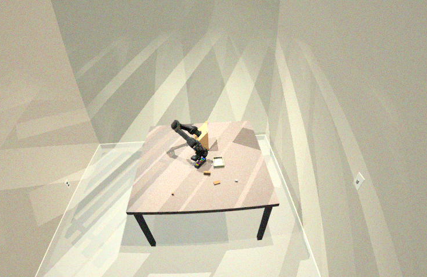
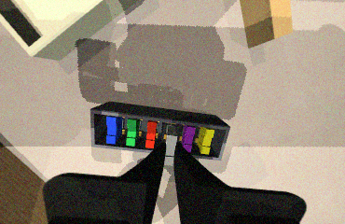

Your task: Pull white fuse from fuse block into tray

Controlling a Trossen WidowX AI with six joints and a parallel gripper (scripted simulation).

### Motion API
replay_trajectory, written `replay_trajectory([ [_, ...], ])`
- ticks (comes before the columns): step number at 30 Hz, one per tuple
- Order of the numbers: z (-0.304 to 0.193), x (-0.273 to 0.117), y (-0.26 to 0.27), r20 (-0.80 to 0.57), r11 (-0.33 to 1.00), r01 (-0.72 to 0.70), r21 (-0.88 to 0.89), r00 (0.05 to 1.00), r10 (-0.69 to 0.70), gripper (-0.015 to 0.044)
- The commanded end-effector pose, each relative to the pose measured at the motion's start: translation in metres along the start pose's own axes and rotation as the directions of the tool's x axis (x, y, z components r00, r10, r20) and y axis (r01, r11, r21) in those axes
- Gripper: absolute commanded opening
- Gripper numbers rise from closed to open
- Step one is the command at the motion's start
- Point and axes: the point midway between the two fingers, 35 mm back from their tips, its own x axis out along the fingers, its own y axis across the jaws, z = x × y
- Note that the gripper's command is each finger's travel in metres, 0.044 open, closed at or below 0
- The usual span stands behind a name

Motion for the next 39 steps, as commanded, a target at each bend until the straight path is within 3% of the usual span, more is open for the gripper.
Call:
replay_trajectory([
  [1,0.001,-0.004,0.0,0.005,1.0,0.001,0.004,1.0,-0.001,0.0],
  [39,0.0,-0.035,0.0,0.005,1.0,0.001,0.003,1.0,-0.001,0.0],
])
